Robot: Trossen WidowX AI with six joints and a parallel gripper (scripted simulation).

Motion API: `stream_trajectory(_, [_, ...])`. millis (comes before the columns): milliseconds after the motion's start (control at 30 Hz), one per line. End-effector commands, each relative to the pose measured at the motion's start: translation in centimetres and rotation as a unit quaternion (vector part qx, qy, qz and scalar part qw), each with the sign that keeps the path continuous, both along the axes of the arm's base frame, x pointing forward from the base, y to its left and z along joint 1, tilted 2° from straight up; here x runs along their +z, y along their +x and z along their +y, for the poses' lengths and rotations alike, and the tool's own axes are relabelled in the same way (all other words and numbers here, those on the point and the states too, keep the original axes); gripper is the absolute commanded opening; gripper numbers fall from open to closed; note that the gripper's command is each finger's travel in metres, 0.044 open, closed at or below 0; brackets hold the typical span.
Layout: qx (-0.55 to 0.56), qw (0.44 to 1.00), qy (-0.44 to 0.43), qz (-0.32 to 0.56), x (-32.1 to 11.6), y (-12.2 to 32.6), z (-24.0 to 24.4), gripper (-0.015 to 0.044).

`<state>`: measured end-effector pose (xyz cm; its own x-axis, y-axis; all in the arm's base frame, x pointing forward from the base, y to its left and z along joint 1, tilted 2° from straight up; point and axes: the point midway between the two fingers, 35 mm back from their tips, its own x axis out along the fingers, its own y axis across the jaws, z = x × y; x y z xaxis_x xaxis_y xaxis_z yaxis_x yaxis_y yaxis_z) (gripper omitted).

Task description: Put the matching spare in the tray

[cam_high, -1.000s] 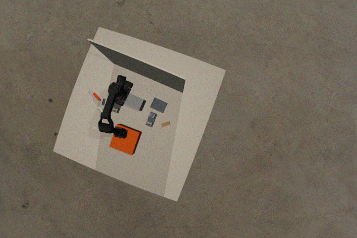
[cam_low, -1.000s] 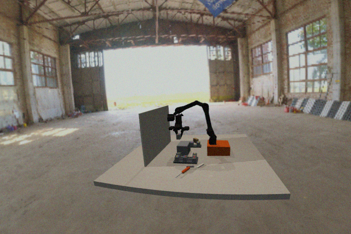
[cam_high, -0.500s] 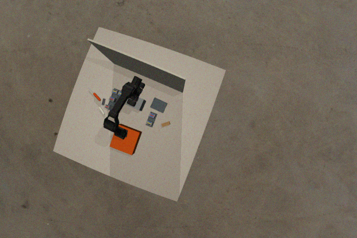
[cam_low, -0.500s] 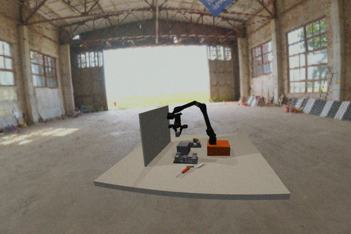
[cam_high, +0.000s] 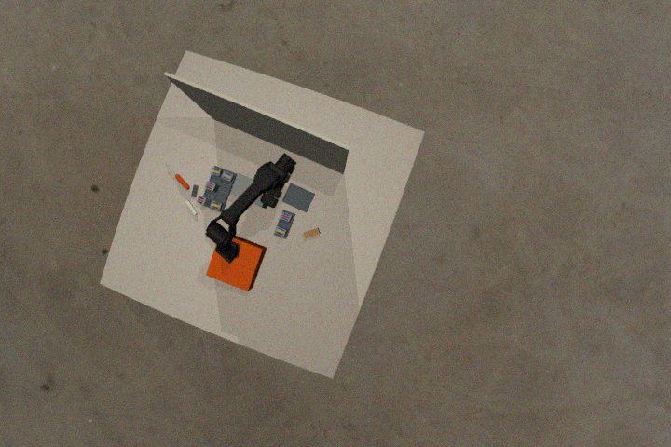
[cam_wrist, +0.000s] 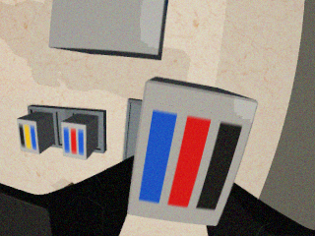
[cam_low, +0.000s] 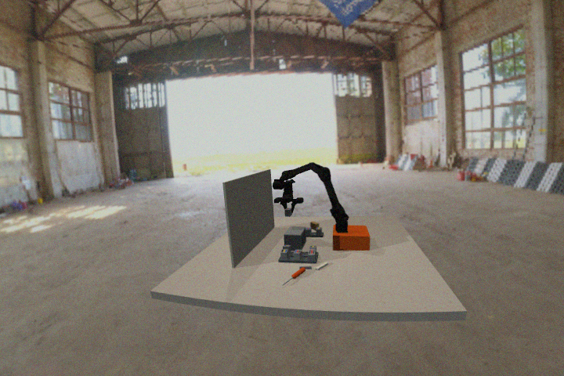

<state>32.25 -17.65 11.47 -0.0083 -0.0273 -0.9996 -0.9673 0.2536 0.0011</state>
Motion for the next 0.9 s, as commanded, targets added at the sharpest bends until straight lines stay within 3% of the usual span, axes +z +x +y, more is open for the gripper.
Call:
stream_trajectory(0, [0.006, 1.000, -0.002, 0.002, 0.0, -0.7, -2.5, 0.0000])
stream_trajectory(433, [0.012, 1.000, -0.004, 0.004, 0.2, -2.5, -7.6, 0.0000])
stream_trajectory(867, [0.012, 1.000, -0.004, 0.004, -0.7, -2.4, -7.9, 0.0000])
